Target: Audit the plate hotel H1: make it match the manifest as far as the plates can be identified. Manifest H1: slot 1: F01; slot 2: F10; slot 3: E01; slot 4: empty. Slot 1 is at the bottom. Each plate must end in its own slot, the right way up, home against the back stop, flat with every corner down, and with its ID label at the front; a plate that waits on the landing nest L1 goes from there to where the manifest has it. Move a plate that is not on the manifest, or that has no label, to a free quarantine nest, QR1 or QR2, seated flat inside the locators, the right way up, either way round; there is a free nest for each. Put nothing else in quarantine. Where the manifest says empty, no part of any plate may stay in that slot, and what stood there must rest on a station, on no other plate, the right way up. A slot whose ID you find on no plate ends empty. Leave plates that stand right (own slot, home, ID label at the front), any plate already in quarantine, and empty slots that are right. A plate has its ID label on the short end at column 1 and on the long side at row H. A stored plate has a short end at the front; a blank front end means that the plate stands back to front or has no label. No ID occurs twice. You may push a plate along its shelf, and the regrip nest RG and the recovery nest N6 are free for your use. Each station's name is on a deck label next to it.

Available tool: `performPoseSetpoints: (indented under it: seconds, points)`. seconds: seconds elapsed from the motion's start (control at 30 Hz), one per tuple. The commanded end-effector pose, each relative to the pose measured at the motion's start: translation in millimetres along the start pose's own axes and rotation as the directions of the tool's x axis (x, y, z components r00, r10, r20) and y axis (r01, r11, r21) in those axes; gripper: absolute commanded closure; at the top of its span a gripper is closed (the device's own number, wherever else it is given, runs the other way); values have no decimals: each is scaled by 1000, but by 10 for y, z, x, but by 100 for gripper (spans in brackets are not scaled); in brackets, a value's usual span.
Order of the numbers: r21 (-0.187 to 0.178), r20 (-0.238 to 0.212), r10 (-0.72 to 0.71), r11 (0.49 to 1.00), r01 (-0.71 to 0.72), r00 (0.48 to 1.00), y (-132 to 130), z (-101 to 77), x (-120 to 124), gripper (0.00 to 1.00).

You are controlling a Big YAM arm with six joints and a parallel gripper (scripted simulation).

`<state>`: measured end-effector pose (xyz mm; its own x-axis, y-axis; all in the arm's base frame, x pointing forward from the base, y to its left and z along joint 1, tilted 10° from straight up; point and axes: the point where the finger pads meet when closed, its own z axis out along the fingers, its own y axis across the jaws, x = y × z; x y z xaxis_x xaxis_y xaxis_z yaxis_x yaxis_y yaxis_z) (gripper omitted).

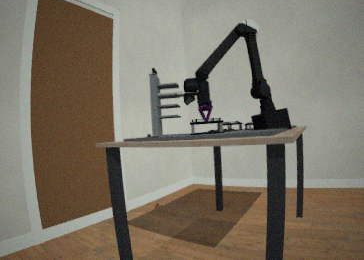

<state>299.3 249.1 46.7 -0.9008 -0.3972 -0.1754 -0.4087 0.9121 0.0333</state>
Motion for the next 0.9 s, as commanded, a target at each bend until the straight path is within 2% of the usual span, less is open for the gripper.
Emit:
performPoseSetpoints:
  seconds: [0.0, 0.23, 0.33, 0.47, 0.57, 0.67, 0.87]
  points:
    - [-17, 40, 2, 1000, -2, 999, 39, -110, -151, 14]
    - [-17, 40, 2, 1000, -2, 999, 39, -110, -151, 14]
    - [-18, 39, 6, 1000, -5, 999, -7, -184, -126, 14]
    - [-26, 65, 5, 1000, -3, 998, 30, -305, -250, 14]
    - [-21, 54, 5, 1000, -3, 999, 30, -270, -248, 14]
    - [-25, 69, 5, 1000, -3, 998, 32, -357, -266, 14]
    - [-25, 69, 5, 1000, -3, 998, 32, -419, -264, 14]
